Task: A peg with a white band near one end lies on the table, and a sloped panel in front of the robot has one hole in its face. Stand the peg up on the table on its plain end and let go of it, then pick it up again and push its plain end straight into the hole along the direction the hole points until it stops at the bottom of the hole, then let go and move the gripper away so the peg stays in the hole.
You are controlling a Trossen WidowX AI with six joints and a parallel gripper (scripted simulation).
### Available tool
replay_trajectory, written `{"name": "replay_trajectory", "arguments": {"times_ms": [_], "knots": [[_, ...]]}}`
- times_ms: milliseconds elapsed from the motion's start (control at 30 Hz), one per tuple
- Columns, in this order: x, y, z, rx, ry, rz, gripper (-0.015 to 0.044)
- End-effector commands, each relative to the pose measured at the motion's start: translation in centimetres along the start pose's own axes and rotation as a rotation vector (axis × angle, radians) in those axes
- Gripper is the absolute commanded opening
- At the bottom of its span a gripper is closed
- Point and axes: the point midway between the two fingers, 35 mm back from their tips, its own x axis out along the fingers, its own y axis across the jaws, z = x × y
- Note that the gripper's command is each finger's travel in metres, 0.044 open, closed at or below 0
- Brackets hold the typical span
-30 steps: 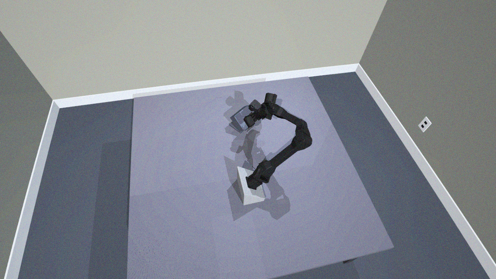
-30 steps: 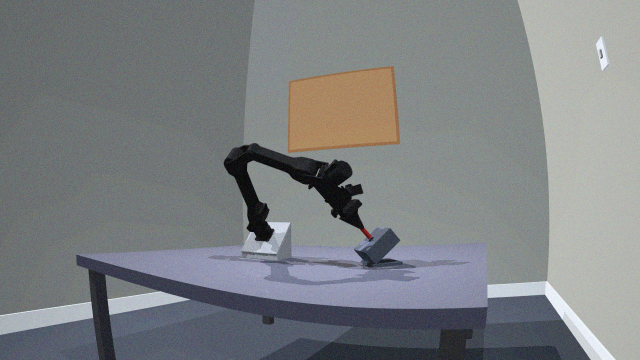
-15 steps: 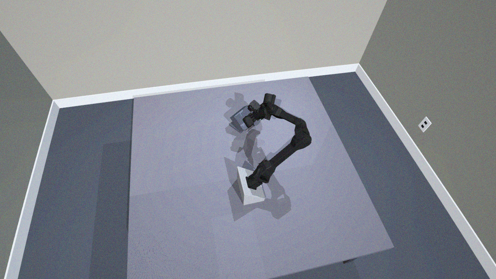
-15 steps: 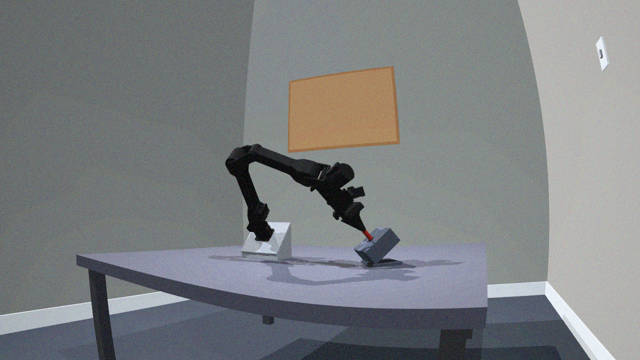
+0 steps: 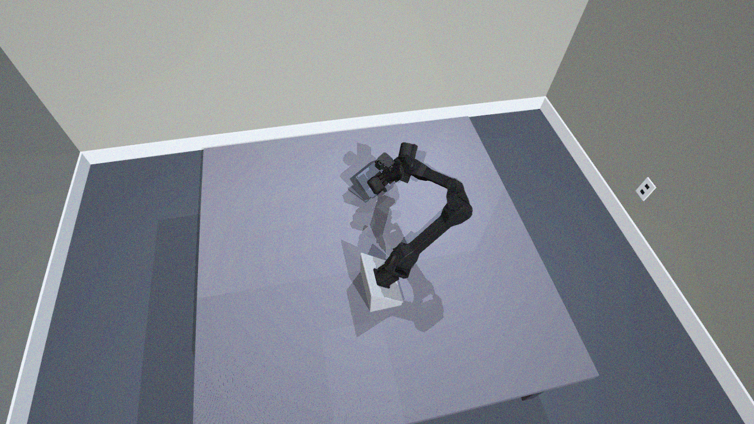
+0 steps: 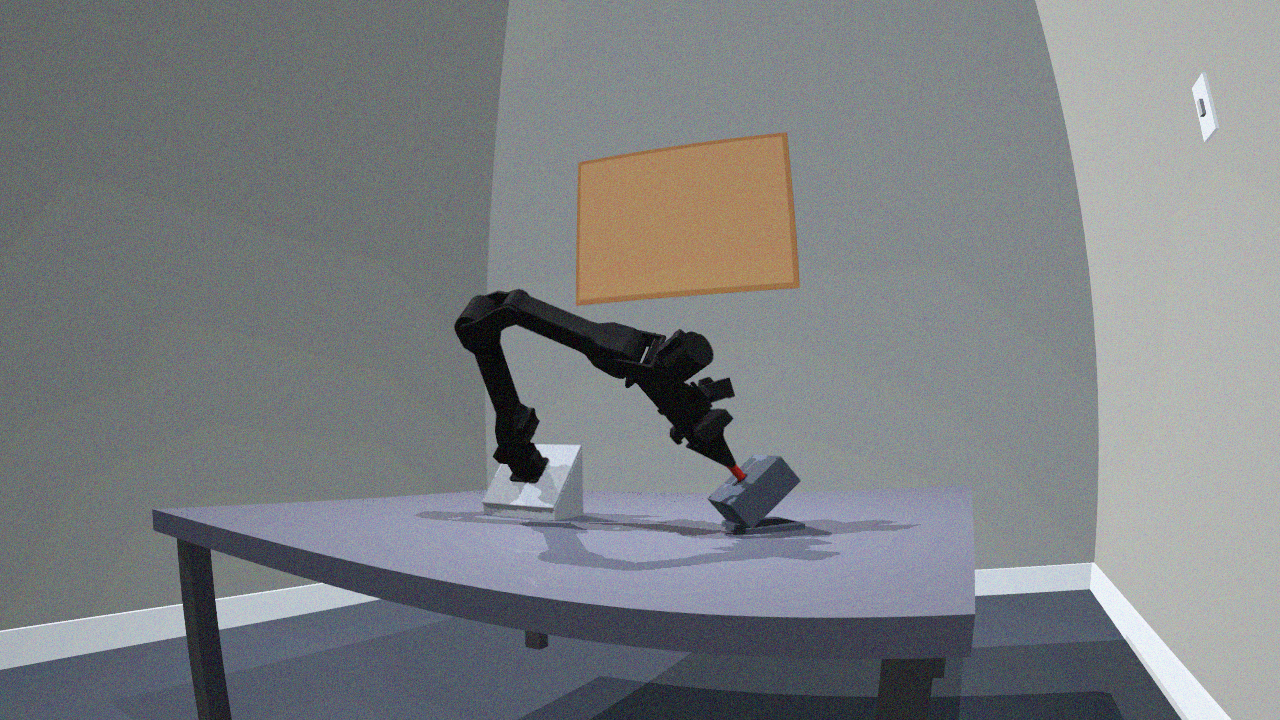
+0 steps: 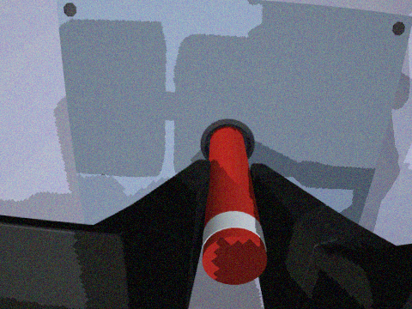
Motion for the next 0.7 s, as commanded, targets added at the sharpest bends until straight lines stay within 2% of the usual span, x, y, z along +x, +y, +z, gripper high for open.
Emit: {"name": "replay_trajectory", "arguments": {"times_ms": [0, 667], "knots": [[0.34, 0.08, 0.07, -0.004, -0.003, 0.003, 0.0], [1.09, 0.03, 0.01, -0.001, 0.002, 0.002, 0.0]]}}
